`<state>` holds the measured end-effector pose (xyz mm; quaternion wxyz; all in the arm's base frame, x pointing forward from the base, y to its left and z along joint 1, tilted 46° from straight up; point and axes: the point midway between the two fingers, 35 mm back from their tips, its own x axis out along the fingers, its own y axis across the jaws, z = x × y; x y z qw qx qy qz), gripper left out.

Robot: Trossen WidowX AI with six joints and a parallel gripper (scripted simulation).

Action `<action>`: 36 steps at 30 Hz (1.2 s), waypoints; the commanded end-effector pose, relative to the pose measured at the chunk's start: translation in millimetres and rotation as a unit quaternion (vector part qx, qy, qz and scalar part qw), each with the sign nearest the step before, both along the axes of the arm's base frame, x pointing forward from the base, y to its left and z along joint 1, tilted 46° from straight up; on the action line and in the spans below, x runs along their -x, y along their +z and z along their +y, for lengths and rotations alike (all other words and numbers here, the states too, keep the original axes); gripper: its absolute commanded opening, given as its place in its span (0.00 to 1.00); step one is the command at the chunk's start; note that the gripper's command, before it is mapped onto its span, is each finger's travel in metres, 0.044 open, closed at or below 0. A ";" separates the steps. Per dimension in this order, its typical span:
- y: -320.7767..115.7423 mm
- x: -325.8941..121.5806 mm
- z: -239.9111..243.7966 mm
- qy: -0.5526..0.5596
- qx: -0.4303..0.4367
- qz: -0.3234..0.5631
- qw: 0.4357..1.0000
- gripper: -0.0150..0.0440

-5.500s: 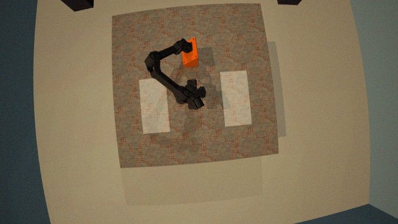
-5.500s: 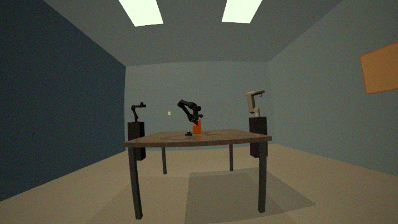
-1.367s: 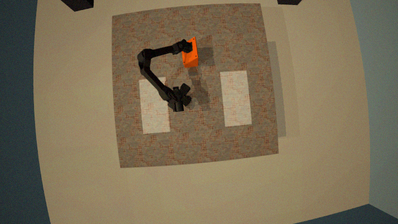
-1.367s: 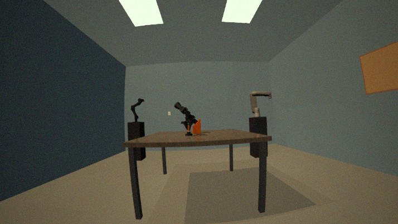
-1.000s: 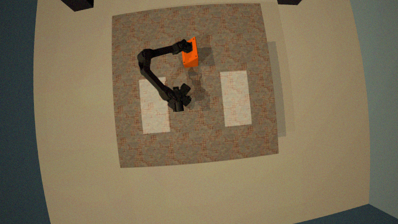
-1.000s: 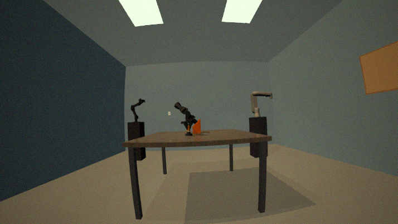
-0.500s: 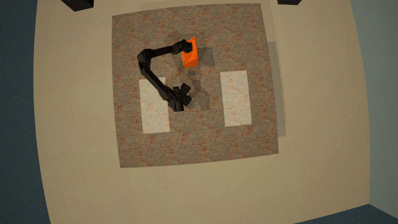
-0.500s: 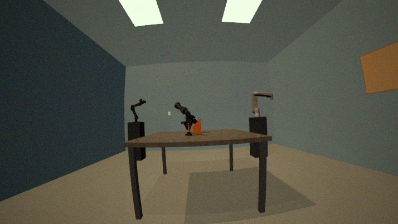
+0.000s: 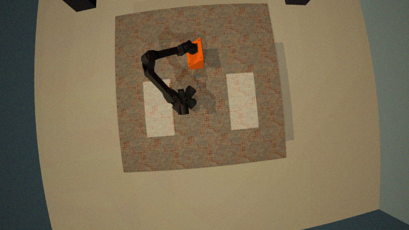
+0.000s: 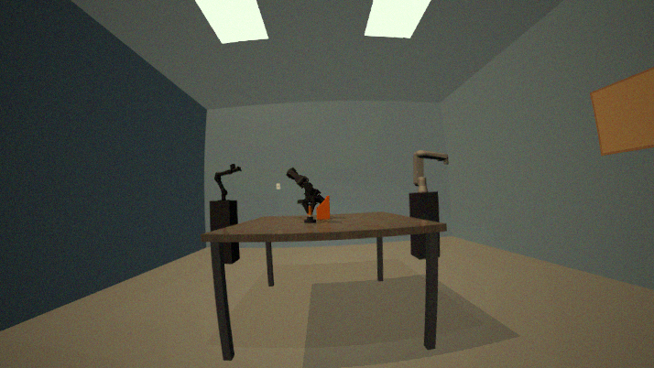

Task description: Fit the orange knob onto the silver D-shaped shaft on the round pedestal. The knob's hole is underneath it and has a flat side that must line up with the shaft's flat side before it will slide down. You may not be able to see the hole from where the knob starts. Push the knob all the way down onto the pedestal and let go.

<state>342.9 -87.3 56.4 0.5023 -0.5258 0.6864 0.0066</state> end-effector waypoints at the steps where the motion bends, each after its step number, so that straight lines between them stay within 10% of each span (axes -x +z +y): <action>1: 0.2 0.0 -0.6 -0.012 0.001 -0.012 1.000 0.25; 36: -9.4 0.0 -9.7 0.018 0.002 0.018 1.000 0.25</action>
